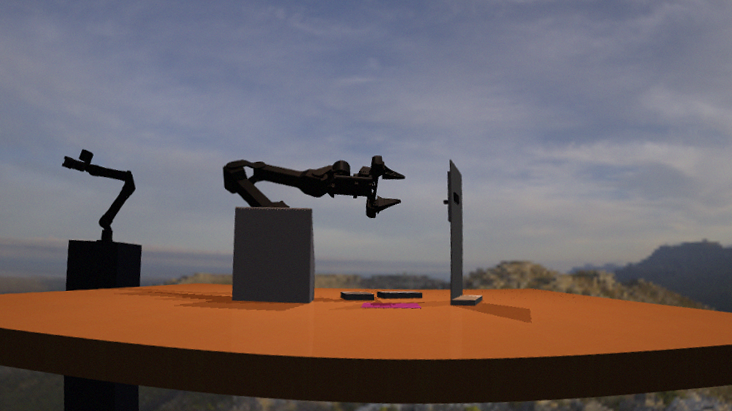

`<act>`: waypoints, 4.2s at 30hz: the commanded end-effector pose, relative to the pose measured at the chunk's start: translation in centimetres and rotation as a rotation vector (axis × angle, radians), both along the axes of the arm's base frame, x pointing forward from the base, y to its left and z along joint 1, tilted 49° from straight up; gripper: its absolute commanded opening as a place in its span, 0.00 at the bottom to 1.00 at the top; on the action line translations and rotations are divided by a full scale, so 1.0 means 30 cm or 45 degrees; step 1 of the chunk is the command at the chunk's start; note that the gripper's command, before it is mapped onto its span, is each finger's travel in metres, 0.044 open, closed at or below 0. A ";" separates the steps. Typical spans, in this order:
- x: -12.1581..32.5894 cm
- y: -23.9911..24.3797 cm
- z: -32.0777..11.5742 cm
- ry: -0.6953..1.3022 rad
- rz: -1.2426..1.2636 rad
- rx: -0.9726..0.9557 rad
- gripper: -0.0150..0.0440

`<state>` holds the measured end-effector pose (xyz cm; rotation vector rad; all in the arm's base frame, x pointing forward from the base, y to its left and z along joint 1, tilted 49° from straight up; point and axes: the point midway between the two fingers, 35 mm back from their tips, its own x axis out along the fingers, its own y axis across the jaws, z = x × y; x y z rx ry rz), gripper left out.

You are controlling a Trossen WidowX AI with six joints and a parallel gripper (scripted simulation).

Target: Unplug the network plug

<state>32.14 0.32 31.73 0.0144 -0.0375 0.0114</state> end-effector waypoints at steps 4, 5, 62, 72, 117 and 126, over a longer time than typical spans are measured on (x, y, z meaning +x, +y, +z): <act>0.019 -0.012 -0.031 0.006 -0.003 0.109 0.75; 0.027 -0.017 -0.043 0.009 -0.005 0.153 0.71; -0.048 -0.282 -0.685 -0.071 -0.147 2.689 0.52; -0.107 -0.294 -0.730 -0.123 -0.162 3.026 0.52; 0.167 -0.386 -0.800 -0.127 -0.156 3.035 0.52; 0.208 -0.399 -0.812 -0.130 -0.148 3.044 0.52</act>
